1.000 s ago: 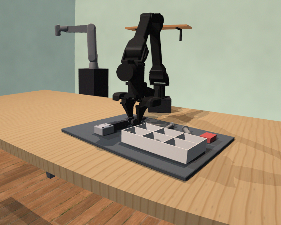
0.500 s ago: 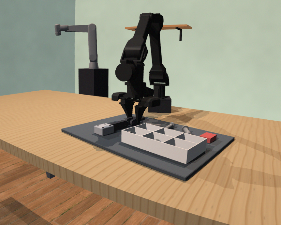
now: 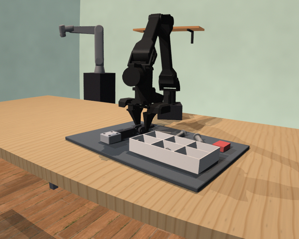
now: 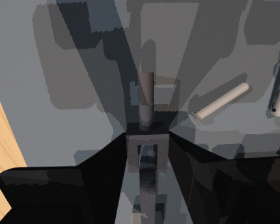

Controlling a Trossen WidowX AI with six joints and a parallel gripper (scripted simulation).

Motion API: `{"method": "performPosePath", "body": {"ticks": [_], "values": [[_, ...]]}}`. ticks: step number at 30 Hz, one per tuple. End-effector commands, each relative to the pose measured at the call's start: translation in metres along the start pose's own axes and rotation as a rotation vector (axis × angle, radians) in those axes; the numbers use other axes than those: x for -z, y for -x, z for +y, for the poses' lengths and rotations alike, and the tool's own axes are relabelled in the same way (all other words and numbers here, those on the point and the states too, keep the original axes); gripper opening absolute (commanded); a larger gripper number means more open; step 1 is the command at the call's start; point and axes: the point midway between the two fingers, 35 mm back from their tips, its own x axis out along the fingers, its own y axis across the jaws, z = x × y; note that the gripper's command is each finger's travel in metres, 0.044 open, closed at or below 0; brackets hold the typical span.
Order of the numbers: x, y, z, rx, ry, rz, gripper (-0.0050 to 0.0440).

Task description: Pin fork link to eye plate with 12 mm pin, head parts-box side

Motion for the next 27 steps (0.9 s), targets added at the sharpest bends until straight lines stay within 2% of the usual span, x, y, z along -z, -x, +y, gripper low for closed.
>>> {"method": "performPosePath", "body": {"ticks": [1, 27], "values": [[0.0013, -0.0014, 0.0004, -0.002, 0.004, 0.002, 0.0126], [0.0051, -0.0006, 0.0002, -0.002, 0.004, 0.002, 0.0126]]}}
